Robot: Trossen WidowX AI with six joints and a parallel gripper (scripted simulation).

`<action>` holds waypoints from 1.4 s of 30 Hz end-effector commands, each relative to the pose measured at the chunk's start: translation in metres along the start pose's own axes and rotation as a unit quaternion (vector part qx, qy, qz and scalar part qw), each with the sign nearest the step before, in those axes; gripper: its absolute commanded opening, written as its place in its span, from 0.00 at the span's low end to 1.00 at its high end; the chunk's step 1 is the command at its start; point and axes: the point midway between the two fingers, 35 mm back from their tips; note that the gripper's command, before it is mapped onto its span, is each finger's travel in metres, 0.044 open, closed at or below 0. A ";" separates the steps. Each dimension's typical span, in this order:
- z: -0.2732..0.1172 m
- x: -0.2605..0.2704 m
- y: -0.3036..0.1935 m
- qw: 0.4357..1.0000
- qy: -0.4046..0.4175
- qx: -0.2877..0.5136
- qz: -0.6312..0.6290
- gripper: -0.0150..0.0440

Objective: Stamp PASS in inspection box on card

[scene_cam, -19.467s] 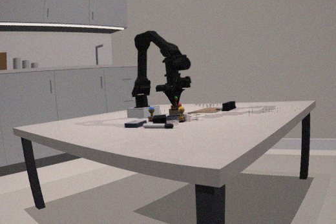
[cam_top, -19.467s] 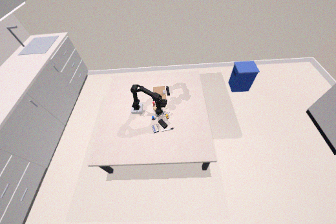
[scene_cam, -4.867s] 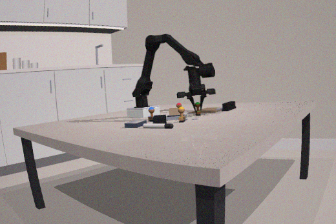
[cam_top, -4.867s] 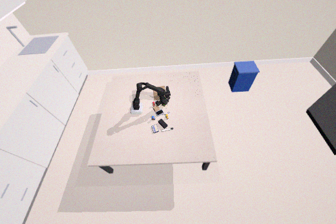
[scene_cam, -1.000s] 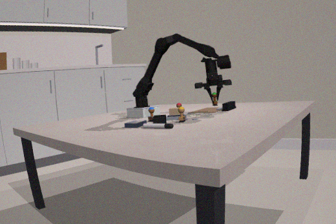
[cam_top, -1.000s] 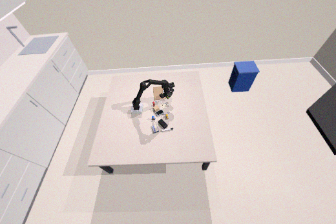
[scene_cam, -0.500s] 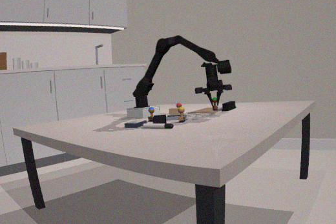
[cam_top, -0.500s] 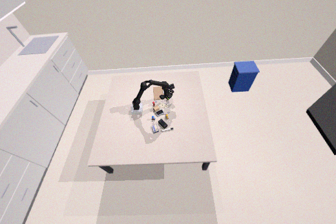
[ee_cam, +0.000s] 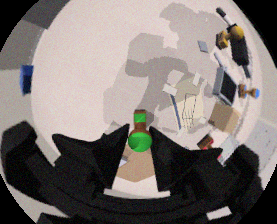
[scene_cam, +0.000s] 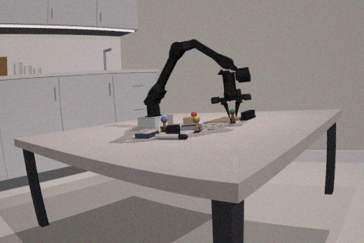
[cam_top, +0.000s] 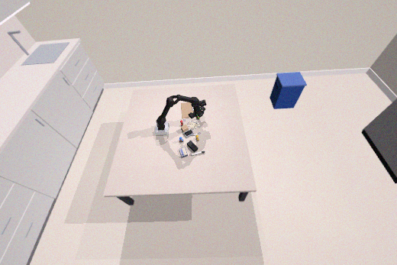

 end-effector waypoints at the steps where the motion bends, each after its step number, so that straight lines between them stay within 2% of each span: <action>1: -0.001 0.000 0.000 1.000 0.001 0.000 0.000 0.65; 2: -0.001 0.000 0.000 1.000 0.001 0.000 0.000 0.68; 6: -0.011 0.002 0.001 1.000 0.001 0.000 0.000 0.68; 13: -0.115 0.004 0.001 1.000 -0.001 -0.002 0.003 0.68; 42: -0.118 0.004 0.000 1.000 0.000 0.000 0.001 0.68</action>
Point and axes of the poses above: the point midway between the two fingers, 35 mm back from their tips, its own z axis out along the fingers, its own x axis across the jaws, y = z × x, and after that the axes turned 3 degrees about z, right-handed
